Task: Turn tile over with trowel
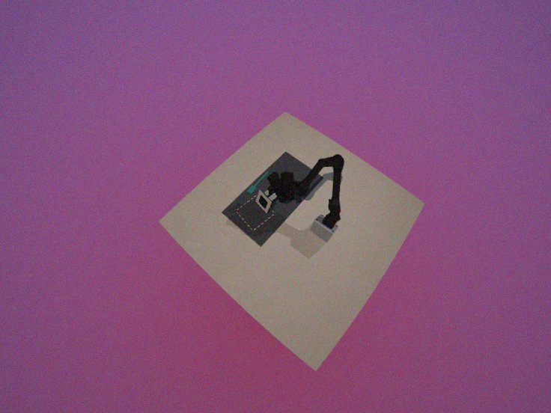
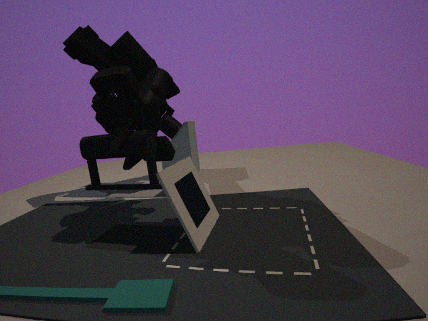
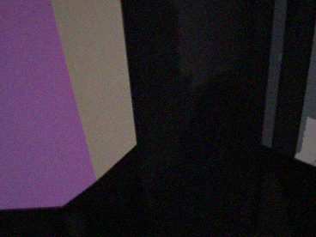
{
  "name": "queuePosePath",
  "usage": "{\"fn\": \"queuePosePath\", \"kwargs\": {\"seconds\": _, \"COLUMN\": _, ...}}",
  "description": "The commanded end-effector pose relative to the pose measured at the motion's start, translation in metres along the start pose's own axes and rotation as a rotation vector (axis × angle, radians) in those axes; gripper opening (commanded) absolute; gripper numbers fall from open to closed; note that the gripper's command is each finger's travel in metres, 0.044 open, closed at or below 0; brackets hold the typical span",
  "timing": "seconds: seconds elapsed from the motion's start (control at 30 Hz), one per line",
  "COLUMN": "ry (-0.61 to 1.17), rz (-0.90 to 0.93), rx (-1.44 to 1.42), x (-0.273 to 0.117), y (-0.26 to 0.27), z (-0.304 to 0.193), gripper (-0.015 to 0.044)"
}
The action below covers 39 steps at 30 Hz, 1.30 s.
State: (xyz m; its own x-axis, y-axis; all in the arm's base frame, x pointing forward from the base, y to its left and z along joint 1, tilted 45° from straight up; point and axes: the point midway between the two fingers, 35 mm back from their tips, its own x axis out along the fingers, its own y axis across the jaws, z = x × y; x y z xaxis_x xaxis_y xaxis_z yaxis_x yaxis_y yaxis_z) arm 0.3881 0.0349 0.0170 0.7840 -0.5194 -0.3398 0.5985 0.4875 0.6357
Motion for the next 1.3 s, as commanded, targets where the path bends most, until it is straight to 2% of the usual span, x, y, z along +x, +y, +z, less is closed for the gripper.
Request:
{"fn": "queuePosePath", "kwargs": {"seconds": 0.0, "ry": 0.006, "rz": 0.007, "rx": 0.004, "x": -0.001, "y": 0.003, "z": -0.013, "gripper": 0.0000}}
{"fn": "queuePosePath", "kwargs": {"seconds": 0.47, "ry": 0.007, "rz": 0.007, "rx": 0.005, "x": 0.002, "y": -0.001, "z": -0.033, "gripper": 0.0000}}
{"fn": "queuePosePath", "kwargs": {"seconds": 1.0, "ry": 0.006, "rz": 0.007, "rx": 0.002, "x": -0.016, "y": 0.020, "z": 0.024, "gripper": 0.0000}}
{"fn": "queuePosePath", "kwargs": {"seconds": 1.27, "ry": 0.006, "rz": 0.007, "rx": 0.002, "x": -0.017, "y": 0.021, "z": 0.026, "gripper": 0.0000}}
